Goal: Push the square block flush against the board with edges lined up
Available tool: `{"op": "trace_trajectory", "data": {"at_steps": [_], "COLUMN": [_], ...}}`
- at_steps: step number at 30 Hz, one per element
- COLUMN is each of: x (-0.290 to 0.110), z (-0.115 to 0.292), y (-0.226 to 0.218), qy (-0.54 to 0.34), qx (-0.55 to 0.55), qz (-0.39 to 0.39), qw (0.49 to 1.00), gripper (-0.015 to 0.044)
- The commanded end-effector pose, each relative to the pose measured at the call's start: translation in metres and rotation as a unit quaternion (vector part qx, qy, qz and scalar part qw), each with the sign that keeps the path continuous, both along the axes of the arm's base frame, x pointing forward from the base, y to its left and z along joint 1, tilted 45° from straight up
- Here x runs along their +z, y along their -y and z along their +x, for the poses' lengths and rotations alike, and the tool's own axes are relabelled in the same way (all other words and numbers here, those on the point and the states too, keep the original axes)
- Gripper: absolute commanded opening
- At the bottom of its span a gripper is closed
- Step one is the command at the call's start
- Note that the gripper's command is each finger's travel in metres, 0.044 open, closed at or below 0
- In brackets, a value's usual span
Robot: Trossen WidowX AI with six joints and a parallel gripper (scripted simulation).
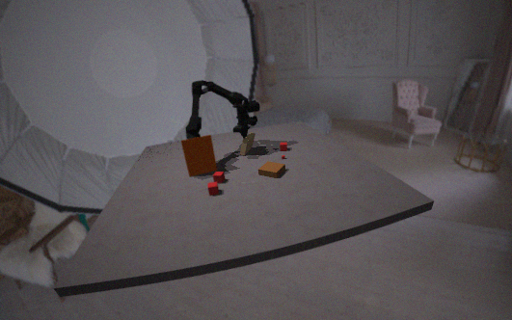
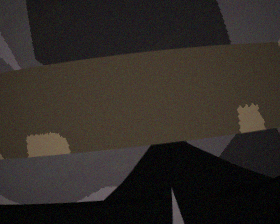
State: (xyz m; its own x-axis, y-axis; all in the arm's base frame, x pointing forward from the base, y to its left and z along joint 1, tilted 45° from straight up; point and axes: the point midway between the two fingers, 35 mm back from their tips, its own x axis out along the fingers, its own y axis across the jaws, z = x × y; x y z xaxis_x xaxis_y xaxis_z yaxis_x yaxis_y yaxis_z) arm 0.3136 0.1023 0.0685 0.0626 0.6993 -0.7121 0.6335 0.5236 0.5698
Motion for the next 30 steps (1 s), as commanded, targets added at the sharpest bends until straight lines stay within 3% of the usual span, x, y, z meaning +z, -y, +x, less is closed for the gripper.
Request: {"op": "trace_trajectory", "data": {"at_steps": [1, 30], "x": [-0.002, 0.01], "z": [0.005, -0.018], "y": [0.002, -0.012], "qy": [0.002, 0.001], "qx": [0.002, 0.002], "qz": [0.001, 0.002], "qw": [1.0, 1.0], "gripper": [0.0, 0.0]}}
